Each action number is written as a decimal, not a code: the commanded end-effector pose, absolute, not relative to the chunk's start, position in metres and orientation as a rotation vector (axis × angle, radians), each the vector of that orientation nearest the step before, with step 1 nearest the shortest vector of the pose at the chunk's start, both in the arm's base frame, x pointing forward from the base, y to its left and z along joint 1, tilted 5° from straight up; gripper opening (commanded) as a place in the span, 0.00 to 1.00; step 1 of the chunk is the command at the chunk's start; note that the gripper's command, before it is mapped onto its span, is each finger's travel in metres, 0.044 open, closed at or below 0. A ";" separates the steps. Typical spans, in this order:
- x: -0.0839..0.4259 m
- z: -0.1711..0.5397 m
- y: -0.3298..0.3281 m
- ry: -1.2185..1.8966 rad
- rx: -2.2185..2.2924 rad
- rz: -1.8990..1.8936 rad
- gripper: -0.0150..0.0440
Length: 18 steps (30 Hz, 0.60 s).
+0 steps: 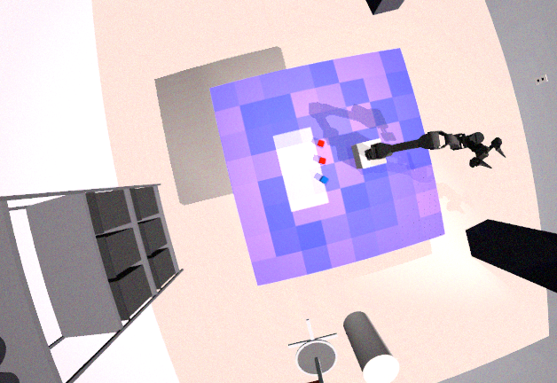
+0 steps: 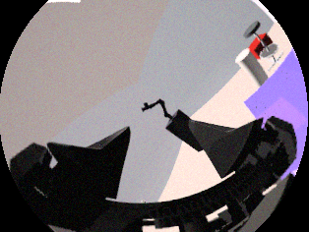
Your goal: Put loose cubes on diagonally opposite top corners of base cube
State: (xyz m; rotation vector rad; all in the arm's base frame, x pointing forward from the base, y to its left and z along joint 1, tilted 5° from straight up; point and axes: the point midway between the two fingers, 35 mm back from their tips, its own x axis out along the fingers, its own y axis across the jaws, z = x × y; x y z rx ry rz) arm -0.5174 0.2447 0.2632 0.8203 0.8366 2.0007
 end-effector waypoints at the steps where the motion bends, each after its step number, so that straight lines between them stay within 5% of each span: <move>1: -0.516 0.263 0.247 0.833 0.820 1.997 0.89; 5: -0.489 0.262 0.292 0.760 0.795 1.922 0.71; 18: -0.385 0.248 0.422 0.435 0.528 1.738 0.70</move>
